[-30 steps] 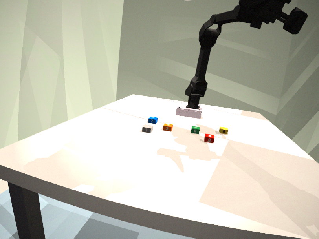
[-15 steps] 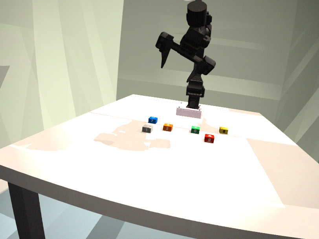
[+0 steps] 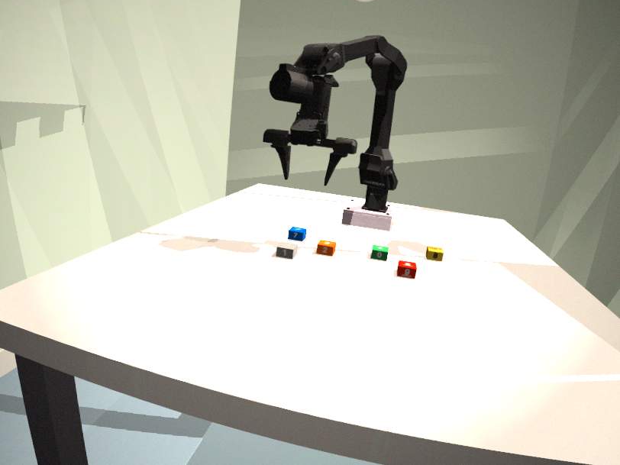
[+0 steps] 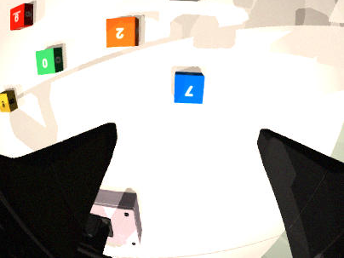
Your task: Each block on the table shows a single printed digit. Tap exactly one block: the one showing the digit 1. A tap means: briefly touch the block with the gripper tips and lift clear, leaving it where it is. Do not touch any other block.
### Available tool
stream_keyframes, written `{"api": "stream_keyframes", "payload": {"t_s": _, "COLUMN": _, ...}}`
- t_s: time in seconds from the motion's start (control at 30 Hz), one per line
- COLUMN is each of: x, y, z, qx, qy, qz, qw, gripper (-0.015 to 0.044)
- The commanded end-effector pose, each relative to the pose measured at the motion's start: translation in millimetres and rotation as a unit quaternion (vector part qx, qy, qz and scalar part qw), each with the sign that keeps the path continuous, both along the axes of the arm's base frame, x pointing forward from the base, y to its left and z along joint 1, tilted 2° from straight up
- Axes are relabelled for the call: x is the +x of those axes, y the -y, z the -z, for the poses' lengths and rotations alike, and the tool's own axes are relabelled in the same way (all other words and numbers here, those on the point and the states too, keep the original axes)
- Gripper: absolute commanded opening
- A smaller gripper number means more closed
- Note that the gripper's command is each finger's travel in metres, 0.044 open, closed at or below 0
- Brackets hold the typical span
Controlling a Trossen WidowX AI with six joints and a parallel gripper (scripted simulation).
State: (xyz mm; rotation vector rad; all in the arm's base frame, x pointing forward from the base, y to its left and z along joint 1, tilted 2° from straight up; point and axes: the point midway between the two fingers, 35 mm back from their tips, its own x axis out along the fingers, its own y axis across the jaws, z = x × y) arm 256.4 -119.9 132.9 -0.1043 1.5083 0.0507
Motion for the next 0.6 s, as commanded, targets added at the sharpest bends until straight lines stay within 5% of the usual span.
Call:
{"api": "stream_keyframes", "payload": {"t_s": 0.0, "x": -6.3, "y": -1.9, "z": -1.1, "qx": 0.008, "qy": -0.004, "qz": 0.001, "qw": 1.0, "gripper": 0.04}}
{"api": "stream_keyframes", "payload": {"t_s": 0.57, "x": -5.4, "y": -3.7, "z": -1.1, "qx": 0.008, "qy": -0.004, "qz": 0.001, "qw": 1.0, "gripper": 0.04}}
